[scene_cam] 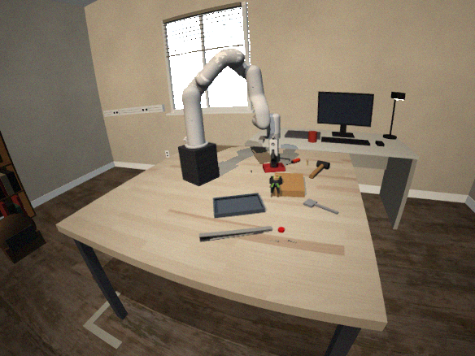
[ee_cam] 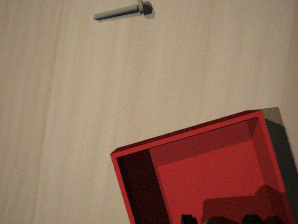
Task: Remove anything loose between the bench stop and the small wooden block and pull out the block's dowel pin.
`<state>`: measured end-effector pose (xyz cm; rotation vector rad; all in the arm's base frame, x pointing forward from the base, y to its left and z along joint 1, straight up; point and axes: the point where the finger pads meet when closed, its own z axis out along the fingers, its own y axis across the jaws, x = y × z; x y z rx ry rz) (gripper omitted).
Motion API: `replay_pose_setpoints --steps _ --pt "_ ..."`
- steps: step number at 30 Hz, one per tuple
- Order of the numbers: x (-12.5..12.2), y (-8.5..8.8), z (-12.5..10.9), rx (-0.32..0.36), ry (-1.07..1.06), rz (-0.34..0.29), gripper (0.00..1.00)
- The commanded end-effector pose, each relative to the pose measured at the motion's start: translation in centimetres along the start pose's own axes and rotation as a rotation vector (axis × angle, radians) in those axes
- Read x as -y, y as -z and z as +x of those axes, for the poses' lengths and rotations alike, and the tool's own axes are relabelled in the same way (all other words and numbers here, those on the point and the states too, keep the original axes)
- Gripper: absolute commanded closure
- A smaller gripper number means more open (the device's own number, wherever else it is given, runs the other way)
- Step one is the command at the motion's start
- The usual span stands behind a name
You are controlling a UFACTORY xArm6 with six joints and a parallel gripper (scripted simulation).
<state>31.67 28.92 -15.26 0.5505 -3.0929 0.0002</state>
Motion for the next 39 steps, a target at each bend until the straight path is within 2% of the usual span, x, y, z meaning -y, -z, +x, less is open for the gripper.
replay_pose_setpoints --steps 1,21,31,39 --pt "-0.1 0.1 -0.2 0.003 0.0 -0.001 0.72" --pt "-0.1 0.5 -0.2 0.003 0.0 -0.001 0.72" --pt "-0.1 2.0 -0.2 0.003 0.0 -0.001 0.72" --pt "-0.1 4.5 -0.2 0.004 0.0 -0.001 0.72"
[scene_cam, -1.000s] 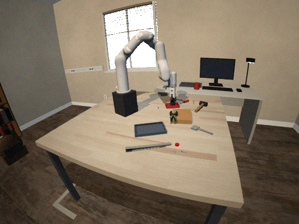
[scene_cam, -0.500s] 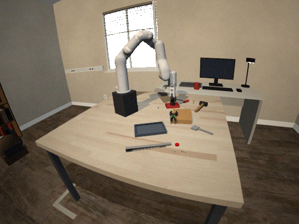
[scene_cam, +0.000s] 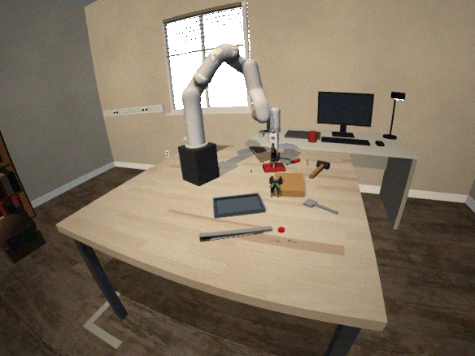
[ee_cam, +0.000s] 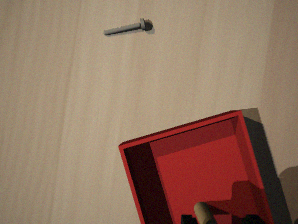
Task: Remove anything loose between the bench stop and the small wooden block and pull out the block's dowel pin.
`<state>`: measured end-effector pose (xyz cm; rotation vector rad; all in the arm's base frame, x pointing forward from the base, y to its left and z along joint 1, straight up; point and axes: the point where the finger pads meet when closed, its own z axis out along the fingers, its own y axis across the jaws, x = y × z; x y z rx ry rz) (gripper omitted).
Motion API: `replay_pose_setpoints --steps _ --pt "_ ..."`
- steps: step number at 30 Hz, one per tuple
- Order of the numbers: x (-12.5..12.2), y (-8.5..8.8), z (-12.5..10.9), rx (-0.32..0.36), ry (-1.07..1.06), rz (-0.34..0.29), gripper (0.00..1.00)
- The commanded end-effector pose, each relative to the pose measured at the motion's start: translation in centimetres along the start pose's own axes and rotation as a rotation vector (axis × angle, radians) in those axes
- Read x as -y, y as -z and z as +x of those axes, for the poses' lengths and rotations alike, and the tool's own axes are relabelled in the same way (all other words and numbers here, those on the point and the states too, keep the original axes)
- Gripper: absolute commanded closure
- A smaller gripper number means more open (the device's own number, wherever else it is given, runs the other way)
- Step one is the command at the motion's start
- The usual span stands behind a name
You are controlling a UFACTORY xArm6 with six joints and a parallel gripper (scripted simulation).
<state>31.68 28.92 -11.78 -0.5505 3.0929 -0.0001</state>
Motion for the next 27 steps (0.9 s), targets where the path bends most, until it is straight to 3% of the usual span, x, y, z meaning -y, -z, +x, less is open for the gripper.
replay_pose_setpoints --steps 1,19,27 --pt "-0.1 1.4 -0.1 0.003 0.0 -0.001 0.72" --pt "-0.1 6.9 -0.1 0.004 0.0 -0.001 0.72" --pt "-0.1 8.1 -0.1 0.004 0.0 -0.002 0.72"
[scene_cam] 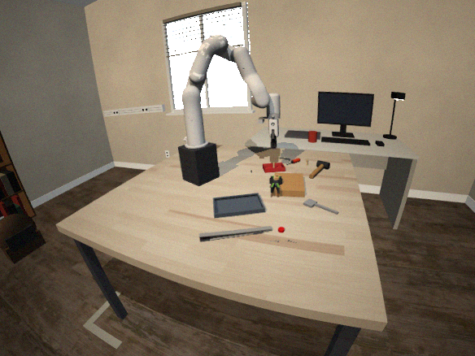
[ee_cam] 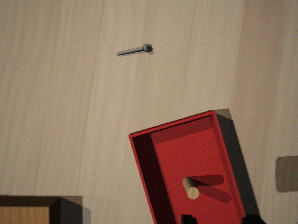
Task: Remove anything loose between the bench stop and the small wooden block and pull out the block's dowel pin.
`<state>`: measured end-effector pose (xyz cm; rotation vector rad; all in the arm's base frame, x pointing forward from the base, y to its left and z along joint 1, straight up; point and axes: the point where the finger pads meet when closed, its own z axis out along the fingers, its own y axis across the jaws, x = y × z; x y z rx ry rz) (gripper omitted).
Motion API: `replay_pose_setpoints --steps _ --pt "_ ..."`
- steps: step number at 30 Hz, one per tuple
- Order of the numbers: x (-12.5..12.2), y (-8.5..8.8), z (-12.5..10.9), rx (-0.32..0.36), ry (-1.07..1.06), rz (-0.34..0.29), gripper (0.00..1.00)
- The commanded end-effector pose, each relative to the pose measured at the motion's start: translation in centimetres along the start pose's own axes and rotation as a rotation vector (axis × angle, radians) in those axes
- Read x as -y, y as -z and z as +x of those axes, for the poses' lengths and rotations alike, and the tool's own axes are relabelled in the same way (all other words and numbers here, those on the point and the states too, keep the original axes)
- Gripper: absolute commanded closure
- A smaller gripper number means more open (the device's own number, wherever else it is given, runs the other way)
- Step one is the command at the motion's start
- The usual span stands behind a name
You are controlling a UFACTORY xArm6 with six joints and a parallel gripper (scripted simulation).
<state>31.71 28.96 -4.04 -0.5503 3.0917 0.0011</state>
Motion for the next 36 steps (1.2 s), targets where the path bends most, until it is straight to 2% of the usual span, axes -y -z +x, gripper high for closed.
replay_pose_setpoints --steps 1,36 --pt "-0.04 0.46 -0.1 0.002 0.0 -0.001 0.72" --pt "-0.04 0.91 -0.1 0.002 0.0 -0.001 0.72"
